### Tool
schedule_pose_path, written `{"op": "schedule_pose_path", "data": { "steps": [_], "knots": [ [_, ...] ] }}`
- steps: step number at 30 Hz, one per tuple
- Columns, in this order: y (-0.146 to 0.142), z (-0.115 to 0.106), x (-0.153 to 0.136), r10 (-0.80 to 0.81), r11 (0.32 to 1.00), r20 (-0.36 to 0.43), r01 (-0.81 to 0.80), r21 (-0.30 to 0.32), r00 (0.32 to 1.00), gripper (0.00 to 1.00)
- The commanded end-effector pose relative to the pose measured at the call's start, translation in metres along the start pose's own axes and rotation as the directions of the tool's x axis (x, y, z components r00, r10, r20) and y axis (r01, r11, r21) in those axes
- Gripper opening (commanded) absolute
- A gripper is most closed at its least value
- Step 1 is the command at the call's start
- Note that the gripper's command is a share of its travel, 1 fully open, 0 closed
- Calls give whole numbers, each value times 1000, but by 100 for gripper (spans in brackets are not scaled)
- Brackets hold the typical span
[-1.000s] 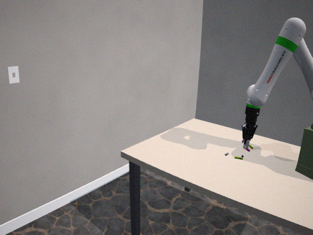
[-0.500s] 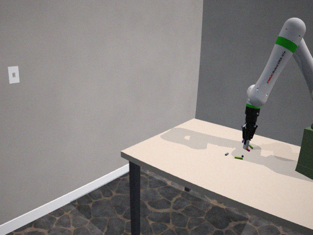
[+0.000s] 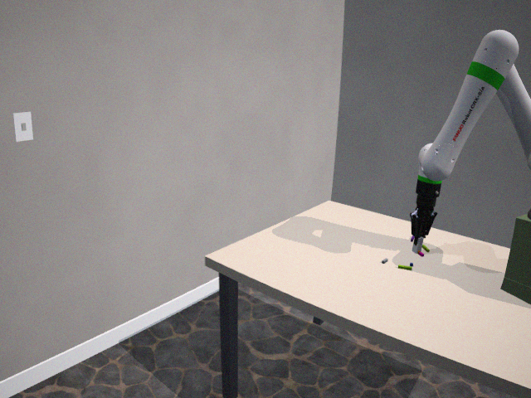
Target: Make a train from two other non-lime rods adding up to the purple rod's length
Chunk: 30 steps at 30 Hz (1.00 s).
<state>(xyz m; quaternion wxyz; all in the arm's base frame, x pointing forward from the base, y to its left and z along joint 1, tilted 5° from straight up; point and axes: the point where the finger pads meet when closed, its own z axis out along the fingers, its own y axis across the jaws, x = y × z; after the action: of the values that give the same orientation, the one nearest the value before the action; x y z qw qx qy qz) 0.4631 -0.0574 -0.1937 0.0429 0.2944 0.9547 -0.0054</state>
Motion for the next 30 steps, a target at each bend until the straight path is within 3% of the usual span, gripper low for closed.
{"op": "schedule_pose_path", "data": {
  "steps": [1, 30],
  "knots": [
    [0, 0, 0, 0, 1000, 0, 0, 0, 1000, 3],
    [0, 0, 0, 0, 1000, 0, 0, 0, 1000, 15]
  ]
}}
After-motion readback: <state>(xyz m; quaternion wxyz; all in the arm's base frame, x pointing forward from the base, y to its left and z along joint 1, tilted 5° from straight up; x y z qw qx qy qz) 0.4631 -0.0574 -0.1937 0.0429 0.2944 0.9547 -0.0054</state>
